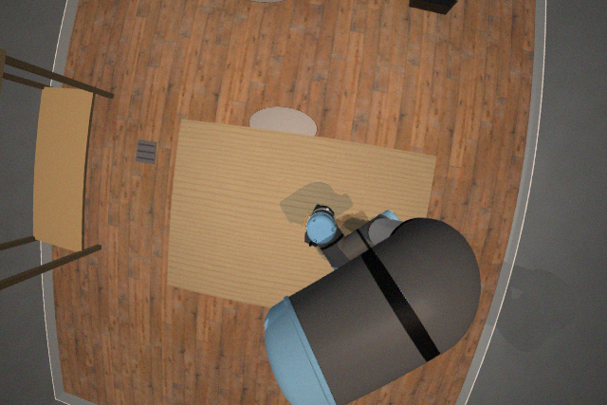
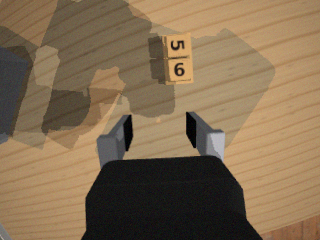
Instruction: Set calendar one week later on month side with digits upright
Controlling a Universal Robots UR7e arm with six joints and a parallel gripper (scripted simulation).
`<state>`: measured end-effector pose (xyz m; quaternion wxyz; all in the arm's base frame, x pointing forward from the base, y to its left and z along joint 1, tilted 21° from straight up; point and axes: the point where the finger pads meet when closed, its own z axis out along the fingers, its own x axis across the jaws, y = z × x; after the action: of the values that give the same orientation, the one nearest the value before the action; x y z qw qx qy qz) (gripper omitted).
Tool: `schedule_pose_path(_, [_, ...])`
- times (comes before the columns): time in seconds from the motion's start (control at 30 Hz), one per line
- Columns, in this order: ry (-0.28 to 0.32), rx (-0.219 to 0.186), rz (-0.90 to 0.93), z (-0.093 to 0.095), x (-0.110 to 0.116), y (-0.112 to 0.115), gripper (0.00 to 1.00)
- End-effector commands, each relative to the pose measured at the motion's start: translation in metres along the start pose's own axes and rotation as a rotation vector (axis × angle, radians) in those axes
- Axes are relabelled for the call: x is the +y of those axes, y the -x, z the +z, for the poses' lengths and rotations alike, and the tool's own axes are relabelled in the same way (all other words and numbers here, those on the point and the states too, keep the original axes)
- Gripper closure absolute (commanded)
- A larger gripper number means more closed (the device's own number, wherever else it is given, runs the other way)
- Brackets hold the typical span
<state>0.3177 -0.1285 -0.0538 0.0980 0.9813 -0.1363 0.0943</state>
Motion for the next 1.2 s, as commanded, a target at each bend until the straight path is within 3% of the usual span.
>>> schedule_pose_path(0.0, [0.013, 0.043, -0.018, -0.006, -0.024, -0.009, 0.00])
schedule_pose_path(0.5, [0.018, 0.092, -0.044, -0.014, -0.052, -0.017, 0.00])
schedule_pose_path(1.17, [0.019, 0.099, -0.046, -0.015, -0.054, -0.018, 0.00])
